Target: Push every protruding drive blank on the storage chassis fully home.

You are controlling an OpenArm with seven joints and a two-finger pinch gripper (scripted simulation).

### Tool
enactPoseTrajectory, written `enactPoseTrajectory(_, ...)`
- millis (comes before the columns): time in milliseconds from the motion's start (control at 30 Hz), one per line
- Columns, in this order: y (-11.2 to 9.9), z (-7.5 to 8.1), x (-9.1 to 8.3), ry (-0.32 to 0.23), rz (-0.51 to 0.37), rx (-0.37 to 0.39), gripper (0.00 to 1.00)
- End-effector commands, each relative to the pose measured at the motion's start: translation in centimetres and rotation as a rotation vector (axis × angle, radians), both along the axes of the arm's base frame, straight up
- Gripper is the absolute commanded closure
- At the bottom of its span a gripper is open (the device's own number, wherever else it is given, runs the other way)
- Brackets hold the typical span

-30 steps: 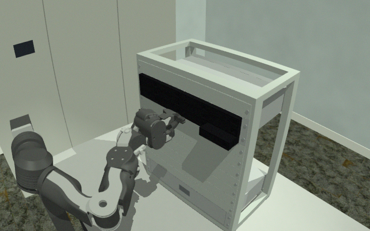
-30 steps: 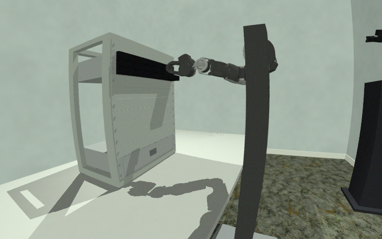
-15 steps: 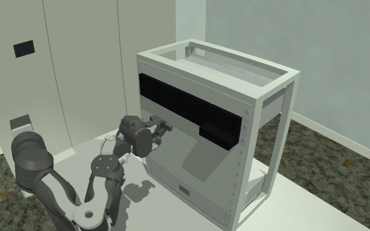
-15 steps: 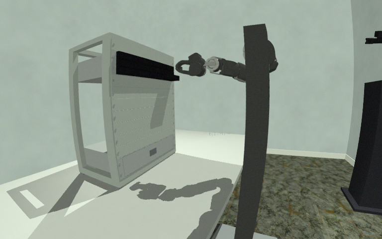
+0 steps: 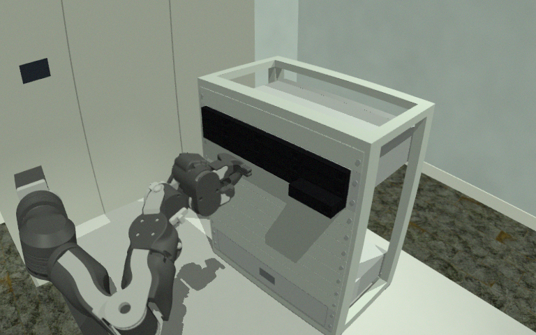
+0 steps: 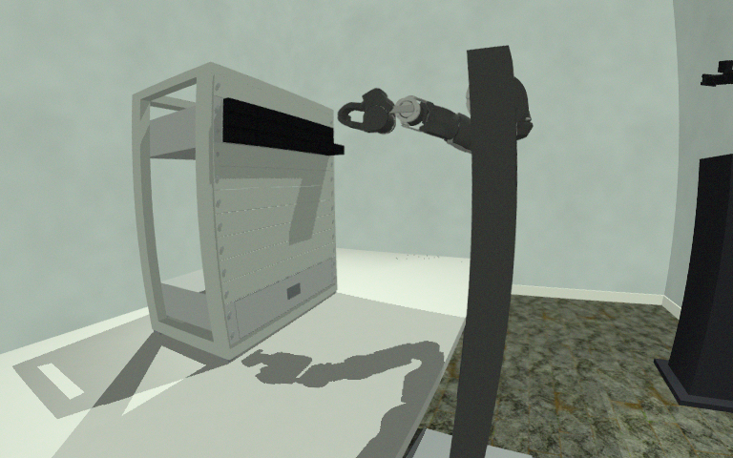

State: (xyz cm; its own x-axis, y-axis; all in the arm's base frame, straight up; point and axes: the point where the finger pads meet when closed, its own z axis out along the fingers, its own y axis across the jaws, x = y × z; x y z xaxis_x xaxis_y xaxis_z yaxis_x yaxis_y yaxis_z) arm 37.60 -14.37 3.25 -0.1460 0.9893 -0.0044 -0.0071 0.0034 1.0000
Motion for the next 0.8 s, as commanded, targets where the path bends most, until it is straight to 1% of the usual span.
enactPoseTrajectory(0, 0.1, -0.2, 0.3, 0.011, 0.005, -0.002, 1.00)
enactPoseTrajectory(100, 0.3, -0.3, 1.7, 0.011, 0.004, -0.002, 1.00)
enactPoseTrajectory(200, 0.6, -0.3, 3.7, 0.012, 0.004, -0.002, 1.00)
enactPoseTrajectory(267, 0.6, -0.3, 3.7, 0.012, 0.004, -0.002, 1.00)
enactPoseTrajectory(367, 0.9, -0.3, 5.4, 0.012, 0.004, -0.002, 1.00)
enactPoseTrajectory(433, 1.0, -0.3, 6.1, 0.012, 0.004, -0.002, 1.00)
enactPoseTrajectory(500, 1.0, -0.3, 6.3, 0.012, 0.004, -0.002, 1.00)
enactPoseTrajectory(767, 1.1, -0.3, 6.3, 0.012, 0.005, -0.002, 1.00)
